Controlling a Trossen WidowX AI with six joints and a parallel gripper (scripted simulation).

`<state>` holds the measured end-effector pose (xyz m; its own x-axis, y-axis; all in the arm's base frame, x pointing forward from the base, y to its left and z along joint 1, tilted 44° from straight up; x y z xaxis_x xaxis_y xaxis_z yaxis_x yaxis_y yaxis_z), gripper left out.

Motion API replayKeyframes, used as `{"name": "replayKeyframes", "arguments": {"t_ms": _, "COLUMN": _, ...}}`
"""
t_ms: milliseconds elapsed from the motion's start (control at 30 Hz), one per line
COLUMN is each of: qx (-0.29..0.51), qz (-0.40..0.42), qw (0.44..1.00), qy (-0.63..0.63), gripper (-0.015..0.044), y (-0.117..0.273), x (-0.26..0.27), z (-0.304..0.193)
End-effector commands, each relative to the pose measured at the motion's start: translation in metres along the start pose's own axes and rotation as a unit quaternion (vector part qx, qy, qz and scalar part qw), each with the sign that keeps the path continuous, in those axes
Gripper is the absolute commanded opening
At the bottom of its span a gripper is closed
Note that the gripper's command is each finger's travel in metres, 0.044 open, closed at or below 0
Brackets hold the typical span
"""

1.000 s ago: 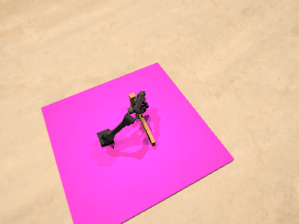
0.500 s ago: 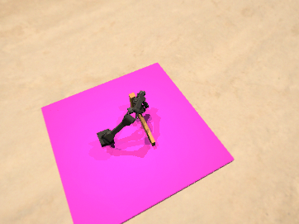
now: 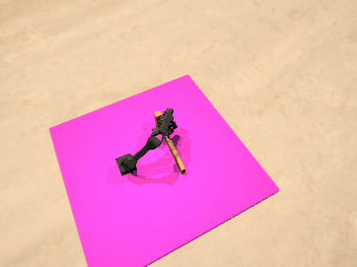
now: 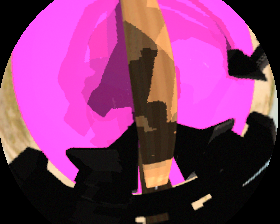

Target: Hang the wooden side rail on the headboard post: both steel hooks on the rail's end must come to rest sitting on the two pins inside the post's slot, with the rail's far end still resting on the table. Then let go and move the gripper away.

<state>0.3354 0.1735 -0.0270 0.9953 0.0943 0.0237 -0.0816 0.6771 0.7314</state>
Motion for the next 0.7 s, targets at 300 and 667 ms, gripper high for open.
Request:
{"name": "replayKeyframes", "arguments": {"t_ms": 300, "qx": 0.004, "qz": 0.004, "qw": 1.000, "qy": -0.001, "gripper": 0.0000, "y": 0.0029, "x": 0.0002, "z": -0.0042}}
{"name": "replayKeyframes", "arguments": {"t_ms": 667, "qx": 0.004, "qz": 0.004, "qw": 1.000, "qy": -0.001, "gripper": 0.0000, "y": 0.0038, "x": 0.0010, "z": -0.0051}}
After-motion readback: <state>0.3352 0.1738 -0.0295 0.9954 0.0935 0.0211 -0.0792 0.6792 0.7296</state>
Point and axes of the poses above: the point midway between the two fingers, 35 mm back from their tips, its own y axis back along the fingers, its own x axis across the jaws, z = x × y, the point moved 6 cm from there along y, back along the fingers
